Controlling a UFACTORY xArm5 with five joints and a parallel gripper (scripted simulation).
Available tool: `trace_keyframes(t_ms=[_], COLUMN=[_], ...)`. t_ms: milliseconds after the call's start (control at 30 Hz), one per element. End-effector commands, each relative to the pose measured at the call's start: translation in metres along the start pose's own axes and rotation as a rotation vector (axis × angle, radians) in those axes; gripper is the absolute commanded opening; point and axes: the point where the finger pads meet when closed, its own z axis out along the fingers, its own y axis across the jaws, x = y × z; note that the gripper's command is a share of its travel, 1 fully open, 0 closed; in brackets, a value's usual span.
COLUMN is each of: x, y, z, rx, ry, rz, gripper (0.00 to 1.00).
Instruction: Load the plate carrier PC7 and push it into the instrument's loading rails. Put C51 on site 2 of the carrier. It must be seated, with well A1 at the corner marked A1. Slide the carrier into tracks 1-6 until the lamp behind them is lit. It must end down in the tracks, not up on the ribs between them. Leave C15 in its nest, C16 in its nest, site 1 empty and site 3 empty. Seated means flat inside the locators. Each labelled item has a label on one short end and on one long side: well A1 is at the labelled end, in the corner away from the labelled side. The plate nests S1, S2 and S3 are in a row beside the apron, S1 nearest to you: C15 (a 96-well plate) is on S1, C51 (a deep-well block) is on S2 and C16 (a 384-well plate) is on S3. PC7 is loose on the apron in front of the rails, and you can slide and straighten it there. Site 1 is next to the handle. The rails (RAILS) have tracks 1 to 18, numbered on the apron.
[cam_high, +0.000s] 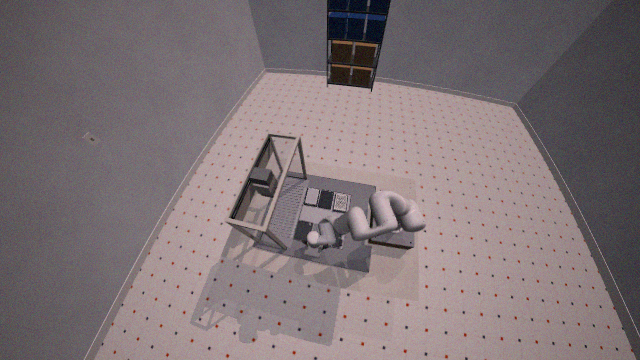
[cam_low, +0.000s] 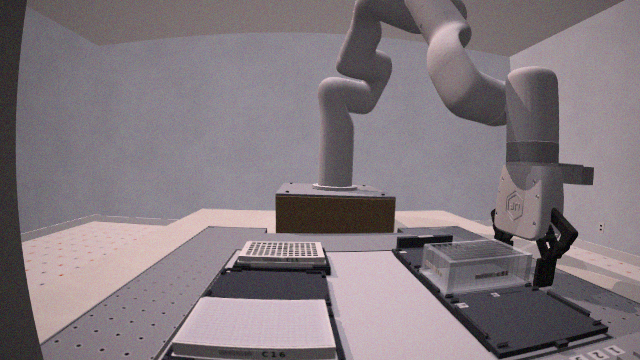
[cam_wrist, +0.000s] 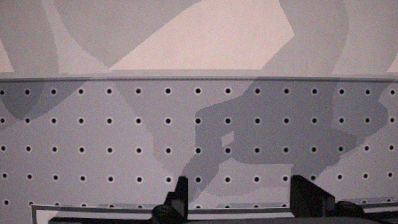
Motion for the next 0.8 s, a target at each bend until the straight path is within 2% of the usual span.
trace_keyframes(t_ms=[0, 767], x=[-0.0011, -0.0098], y=[0.0015, 0.0015], z=[-0.0016, -0.0015], rx=[-0.004, -0.004], ry=[0.002, 0.001], rz=[0.000, 0.000], gripper=[1.00, 1.00])
